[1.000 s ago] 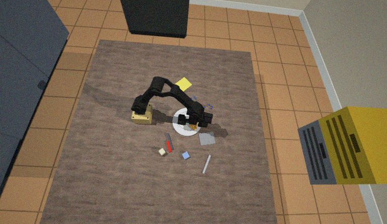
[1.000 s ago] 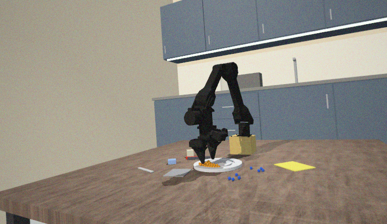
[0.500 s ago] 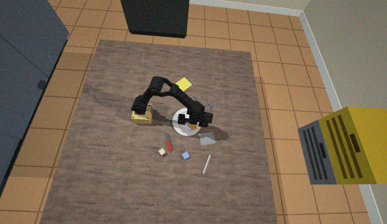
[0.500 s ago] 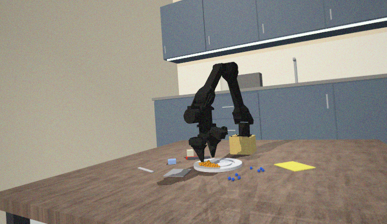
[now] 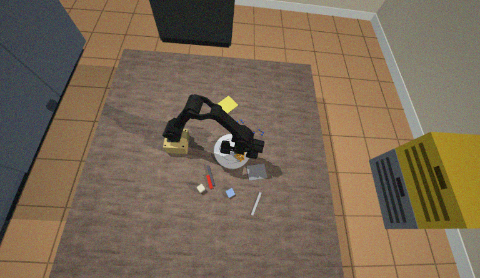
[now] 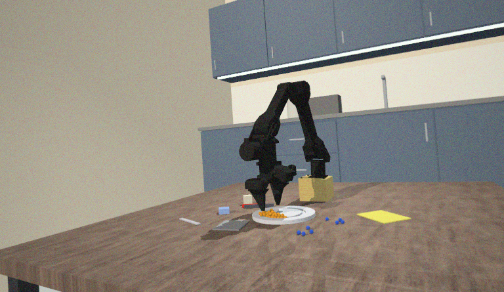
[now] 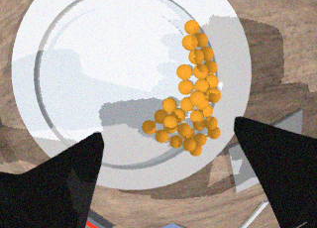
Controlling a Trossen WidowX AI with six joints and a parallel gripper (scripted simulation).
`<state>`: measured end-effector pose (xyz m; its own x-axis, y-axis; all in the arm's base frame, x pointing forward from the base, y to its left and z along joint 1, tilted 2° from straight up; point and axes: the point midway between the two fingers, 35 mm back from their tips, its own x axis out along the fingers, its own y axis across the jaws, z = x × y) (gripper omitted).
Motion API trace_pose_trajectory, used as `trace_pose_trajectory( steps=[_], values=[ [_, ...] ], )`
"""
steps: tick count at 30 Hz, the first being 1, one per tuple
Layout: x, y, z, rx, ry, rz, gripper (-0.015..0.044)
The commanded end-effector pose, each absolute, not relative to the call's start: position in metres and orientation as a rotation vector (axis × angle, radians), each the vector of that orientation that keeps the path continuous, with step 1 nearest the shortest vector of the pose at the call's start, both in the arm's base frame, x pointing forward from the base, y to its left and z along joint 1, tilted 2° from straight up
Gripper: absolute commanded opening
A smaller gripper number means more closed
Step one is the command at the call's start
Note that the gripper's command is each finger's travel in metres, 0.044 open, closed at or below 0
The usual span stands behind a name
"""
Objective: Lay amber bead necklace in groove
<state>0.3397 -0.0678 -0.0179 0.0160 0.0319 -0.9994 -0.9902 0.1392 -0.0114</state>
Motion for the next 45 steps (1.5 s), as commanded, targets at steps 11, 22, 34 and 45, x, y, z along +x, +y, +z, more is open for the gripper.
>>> trace_pose_trajectory(
  steps=[11,22,34,45],
  values=[
    [0.329,-0.069,-0.002,-0.159,1.543,0.211,0.0120],
    [0.325,-0.070,0.003,0.194,1.553,-0.137,0.0120],
    [0.326,-0.069,-0.013,0.194,1.553,-0.137,0.0120],
    [0.328,-0.070,-0.016,0.189,1.544,-0.137,0.0120]
  ],
)
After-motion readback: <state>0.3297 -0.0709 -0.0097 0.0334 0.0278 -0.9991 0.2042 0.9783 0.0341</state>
